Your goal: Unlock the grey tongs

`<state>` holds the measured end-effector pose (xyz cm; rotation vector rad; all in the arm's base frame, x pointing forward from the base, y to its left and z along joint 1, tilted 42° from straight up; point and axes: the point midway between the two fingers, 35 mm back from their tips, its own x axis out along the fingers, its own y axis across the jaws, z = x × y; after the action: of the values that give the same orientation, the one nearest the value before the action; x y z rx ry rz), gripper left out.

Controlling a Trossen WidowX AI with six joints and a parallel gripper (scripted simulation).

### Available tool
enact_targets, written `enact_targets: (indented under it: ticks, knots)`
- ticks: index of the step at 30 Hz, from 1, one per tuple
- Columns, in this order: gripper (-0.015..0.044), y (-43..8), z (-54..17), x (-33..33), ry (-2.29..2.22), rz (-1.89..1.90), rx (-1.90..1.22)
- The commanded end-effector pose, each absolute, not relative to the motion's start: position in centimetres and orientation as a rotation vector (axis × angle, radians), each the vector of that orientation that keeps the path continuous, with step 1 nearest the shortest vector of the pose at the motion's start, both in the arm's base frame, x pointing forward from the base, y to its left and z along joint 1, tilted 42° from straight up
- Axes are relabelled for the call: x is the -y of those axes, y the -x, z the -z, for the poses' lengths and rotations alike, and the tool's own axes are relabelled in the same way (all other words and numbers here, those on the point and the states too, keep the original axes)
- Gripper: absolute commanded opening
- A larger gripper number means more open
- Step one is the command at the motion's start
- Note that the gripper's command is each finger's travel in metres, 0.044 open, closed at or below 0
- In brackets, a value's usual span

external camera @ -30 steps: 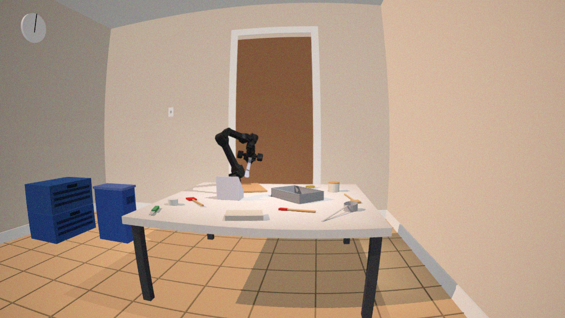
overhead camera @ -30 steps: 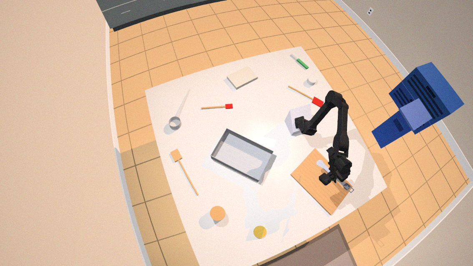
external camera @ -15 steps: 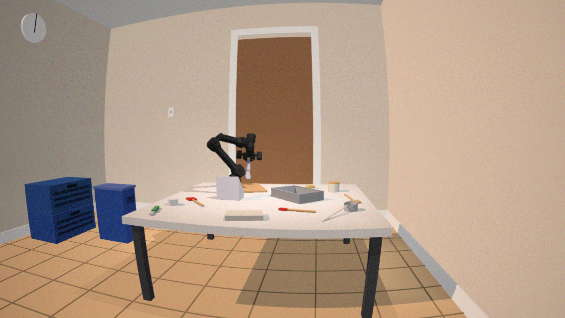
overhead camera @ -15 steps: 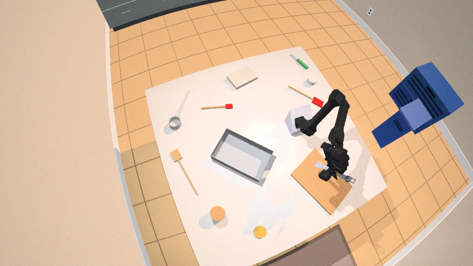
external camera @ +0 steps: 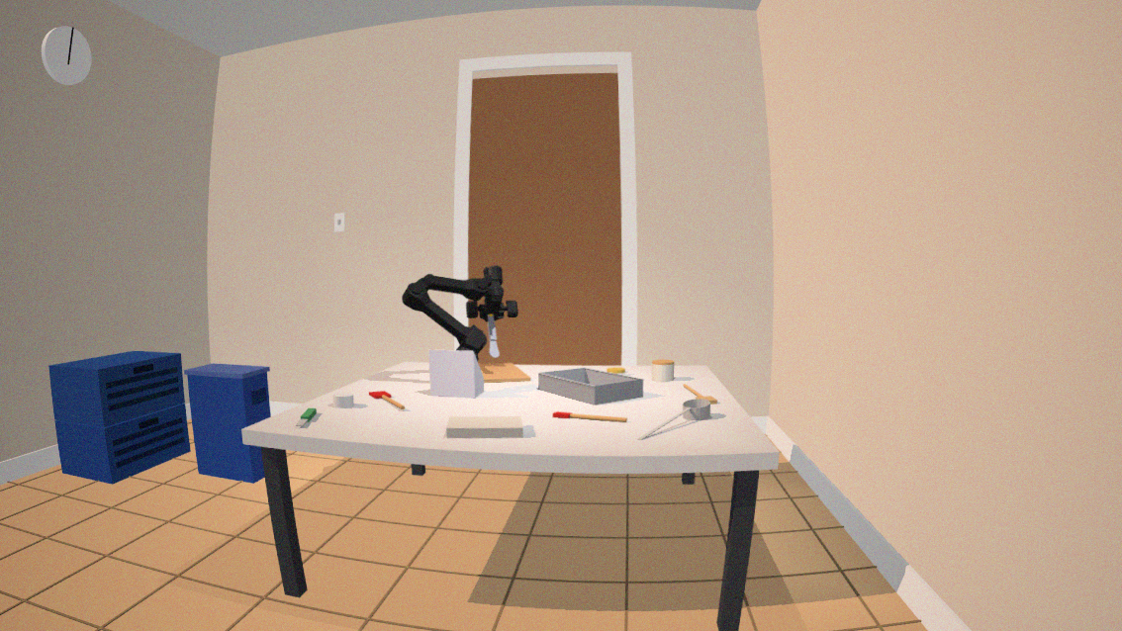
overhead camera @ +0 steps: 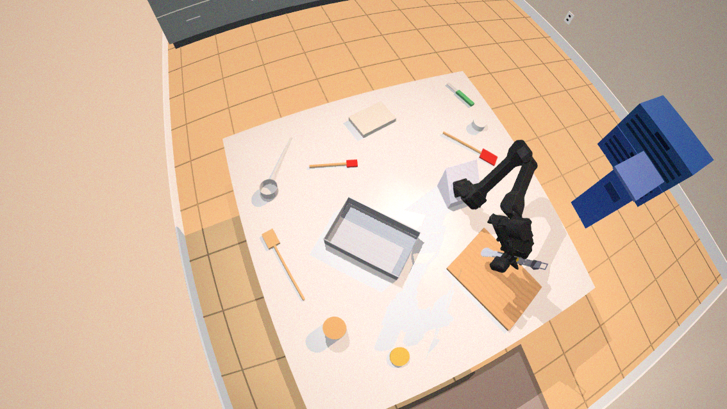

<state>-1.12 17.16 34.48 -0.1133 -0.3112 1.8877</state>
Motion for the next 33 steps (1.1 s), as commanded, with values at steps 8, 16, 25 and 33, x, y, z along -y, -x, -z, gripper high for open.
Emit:
enact_targets:
  ticks: [8,16,25,33]
  knots:
    - [-0.0150,1.26,-34.50,-17.05,0.116,-1.892,0.320]
    - [-0.0150,1.26,-34.50,-17.05,0.116,-1.892,0.320]
    - [-0.0150,1.26,-34.50,-17.05,0.116,-1.892,0.320]
    - [-0.0150,1.20,-34.70,-17.16,0.109,-1.890,0.308]
